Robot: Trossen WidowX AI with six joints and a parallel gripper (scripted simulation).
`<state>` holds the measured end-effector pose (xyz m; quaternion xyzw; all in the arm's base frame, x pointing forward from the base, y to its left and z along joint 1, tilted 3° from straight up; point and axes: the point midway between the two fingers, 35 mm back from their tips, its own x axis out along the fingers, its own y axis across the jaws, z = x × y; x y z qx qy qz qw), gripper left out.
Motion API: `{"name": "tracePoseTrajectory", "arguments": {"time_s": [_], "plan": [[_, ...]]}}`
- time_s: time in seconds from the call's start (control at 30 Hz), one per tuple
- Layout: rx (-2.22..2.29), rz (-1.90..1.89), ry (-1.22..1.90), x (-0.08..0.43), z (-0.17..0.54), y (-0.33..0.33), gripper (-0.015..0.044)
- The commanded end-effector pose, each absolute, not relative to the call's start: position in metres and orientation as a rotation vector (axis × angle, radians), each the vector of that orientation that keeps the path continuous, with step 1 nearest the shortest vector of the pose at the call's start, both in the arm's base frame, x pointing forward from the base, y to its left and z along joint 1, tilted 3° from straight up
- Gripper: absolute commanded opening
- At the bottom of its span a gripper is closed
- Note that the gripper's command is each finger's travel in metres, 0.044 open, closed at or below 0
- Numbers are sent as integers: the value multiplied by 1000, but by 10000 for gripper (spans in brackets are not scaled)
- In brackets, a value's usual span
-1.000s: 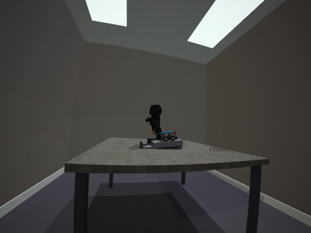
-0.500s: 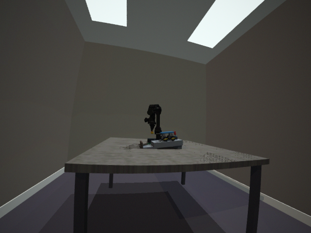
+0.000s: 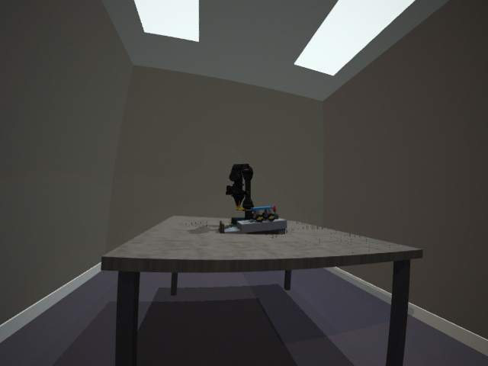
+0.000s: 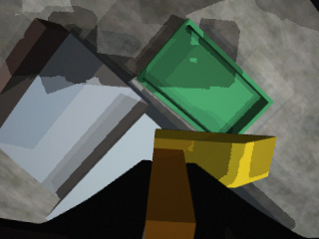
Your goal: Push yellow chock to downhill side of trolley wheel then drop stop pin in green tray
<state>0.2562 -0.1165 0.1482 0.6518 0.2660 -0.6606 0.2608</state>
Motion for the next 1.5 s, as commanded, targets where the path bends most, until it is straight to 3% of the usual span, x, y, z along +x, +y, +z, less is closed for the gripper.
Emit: {"name": "tracePoseTrajectory", "arguments": {"time_s": [0.0, 0.47, 1.47], "plan": [[1860, -1869, 630, 258, 149, -118, 0], [2161, -2174, 227, 259, 149, -119, 0], [2209, -2213, 154, 287, 119, -119, 0]]}}
